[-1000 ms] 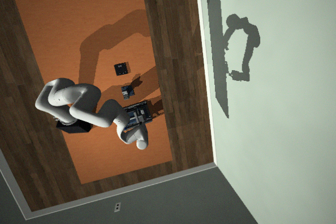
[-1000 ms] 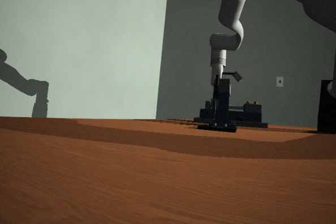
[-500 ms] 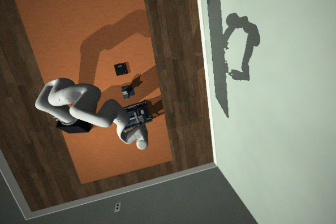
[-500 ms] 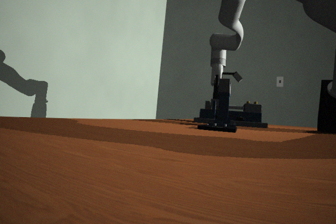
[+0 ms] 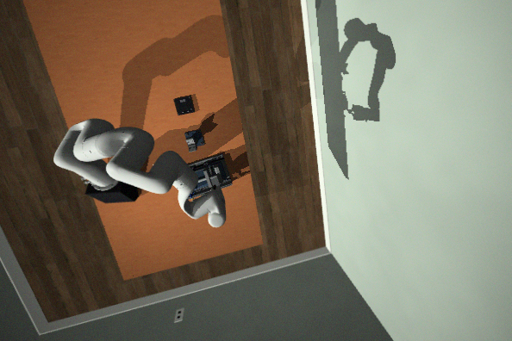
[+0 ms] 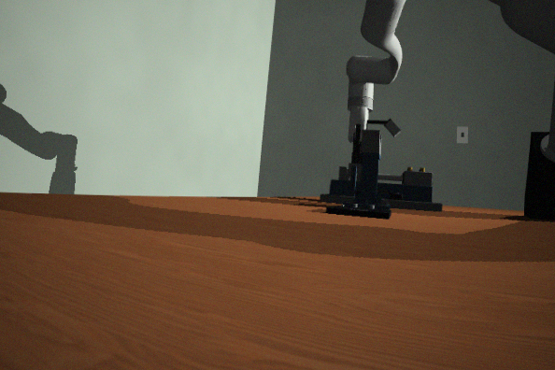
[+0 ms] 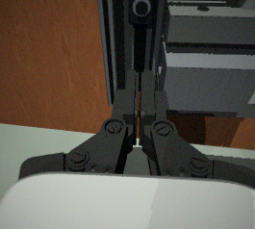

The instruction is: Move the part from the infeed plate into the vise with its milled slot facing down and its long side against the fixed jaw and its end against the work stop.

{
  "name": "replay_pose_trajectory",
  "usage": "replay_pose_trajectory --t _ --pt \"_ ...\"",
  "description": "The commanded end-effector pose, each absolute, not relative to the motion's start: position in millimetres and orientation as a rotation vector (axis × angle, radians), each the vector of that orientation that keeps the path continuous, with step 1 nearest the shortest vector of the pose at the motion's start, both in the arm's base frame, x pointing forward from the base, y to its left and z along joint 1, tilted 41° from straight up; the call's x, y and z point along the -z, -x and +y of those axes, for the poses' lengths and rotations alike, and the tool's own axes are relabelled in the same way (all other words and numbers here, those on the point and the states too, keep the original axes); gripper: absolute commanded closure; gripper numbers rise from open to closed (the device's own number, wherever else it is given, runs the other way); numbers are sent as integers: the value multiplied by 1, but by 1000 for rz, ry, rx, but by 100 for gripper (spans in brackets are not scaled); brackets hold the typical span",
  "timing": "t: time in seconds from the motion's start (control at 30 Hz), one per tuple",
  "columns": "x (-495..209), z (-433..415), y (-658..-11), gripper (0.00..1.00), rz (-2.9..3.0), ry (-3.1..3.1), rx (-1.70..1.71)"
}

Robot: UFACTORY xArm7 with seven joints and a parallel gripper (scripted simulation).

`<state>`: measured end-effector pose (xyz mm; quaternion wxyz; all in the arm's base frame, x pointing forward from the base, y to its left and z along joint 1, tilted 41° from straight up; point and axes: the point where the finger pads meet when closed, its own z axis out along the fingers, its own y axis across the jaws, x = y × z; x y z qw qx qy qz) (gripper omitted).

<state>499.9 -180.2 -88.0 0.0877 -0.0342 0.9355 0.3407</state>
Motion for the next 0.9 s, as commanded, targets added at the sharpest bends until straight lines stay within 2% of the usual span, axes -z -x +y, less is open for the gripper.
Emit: replay_pose_trajectory --t 0.0,0.87 --pt "88 -182 -501 100 2785 100 -1007" --pt "92 -179 -501 100 2785 100 -1007"
